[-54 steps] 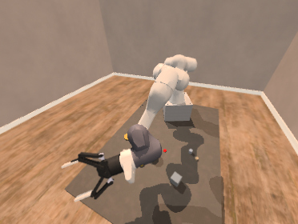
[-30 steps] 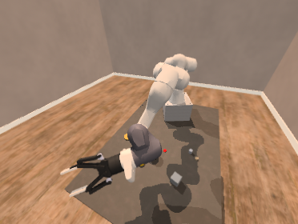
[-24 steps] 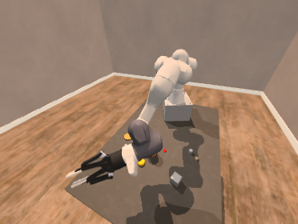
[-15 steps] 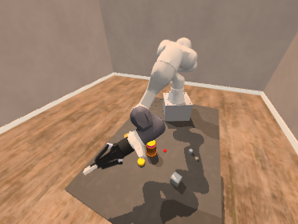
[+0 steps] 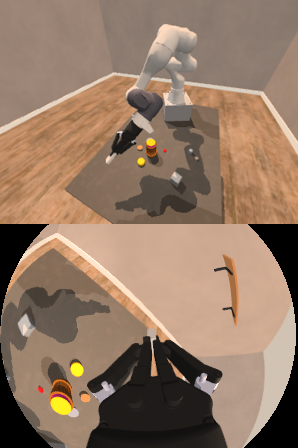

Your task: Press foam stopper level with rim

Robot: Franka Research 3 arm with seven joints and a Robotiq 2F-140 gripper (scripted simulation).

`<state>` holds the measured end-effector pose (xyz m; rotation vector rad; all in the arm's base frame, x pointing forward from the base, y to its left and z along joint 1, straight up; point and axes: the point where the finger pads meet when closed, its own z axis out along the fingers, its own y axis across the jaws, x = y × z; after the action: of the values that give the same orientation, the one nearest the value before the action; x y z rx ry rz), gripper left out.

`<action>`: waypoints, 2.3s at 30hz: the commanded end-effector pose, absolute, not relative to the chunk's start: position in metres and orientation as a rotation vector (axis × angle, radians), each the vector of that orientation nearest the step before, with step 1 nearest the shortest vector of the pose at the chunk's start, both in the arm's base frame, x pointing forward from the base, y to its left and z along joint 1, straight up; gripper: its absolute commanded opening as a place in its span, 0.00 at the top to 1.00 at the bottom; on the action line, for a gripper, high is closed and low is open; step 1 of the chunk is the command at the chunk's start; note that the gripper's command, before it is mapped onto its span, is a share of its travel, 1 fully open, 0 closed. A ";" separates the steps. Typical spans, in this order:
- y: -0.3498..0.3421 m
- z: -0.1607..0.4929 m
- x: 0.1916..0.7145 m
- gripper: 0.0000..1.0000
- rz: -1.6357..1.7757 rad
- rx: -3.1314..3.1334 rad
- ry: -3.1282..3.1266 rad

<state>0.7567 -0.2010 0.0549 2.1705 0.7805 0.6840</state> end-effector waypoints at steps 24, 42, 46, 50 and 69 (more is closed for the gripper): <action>-0.123 0.015 0.605 1.00 0.318 2.327 1.613; -0.077 -0.008 0.504 1.00 -0.001 2.296 2.143; -0.077 -0.008 0.504 1.00 -0.001 2.296 2.143; -0.077 -0.008 0.504 1.00 -0.001 2.296 2.143; -0.077 -0.008 0.504 1.00 -0.001 2.296 2.143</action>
<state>0.5050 -0.0764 -0.0081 2.3040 2.1311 0.0027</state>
